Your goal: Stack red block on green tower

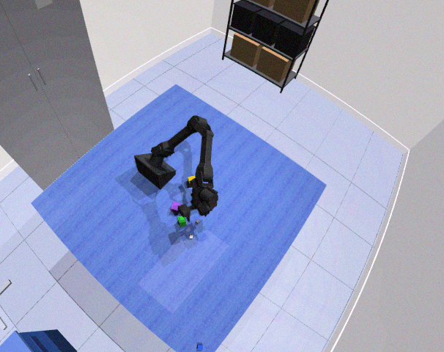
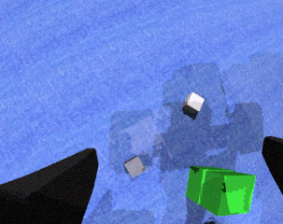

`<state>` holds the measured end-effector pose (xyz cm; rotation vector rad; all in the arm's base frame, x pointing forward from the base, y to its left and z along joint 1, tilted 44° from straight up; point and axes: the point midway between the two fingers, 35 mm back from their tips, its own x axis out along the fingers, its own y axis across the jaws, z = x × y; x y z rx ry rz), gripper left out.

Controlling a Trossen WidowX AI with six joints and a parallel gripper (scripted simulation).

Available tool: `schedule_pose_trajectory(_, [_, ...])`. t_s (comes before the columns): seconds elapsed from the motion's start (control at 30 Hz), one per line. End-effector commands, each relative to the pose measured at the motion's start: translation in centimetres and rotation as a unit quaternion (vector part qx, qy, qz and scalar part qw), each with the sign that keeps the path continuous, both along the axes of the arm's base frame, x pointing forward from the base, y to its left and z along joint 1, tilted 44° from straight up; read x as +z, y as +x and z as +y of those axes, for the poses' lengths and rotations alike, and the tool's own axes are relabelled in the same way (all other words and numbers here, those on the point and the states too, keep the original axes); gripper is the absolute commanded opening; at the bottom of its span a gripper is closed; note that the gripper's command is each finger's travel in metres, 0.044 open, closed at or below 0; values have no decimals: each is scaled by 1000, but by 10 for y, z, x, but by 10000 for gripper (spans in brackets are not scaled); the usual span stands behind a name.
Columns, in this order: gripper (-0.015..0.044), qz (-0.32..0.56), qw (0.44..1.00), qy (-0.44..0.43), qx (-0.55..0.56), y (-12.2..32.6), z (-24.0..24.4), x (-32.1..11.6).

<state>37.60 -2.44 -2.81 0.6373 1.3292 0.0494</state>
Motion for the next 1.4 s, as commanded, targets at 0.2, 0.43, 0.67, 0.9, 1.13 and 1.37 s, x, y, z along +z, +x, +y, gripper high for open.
schedule_pose_trajectory(0.2, [440, -4, 967, 89, 239, -44, 71, 57])
schedule_pose_trajectory(0.43, [440, -20, 936, 134, 326, -62, 92, 81])
schedule_pose_trajectory(0.67, [440, -20, 936, 134, 326, -64, 100, 75])
schedule_pose_trajectory(0.9, [440, -20, 936, 135, 326, -68, 127, 46])
schedule_pose_trajectory(1.13, [440, -20, 936, 135, 326, -67, 129, 43])
schedule_pose_trajectory(1.37, [440, -20, 936, 135, 326, -68, 136, 35])
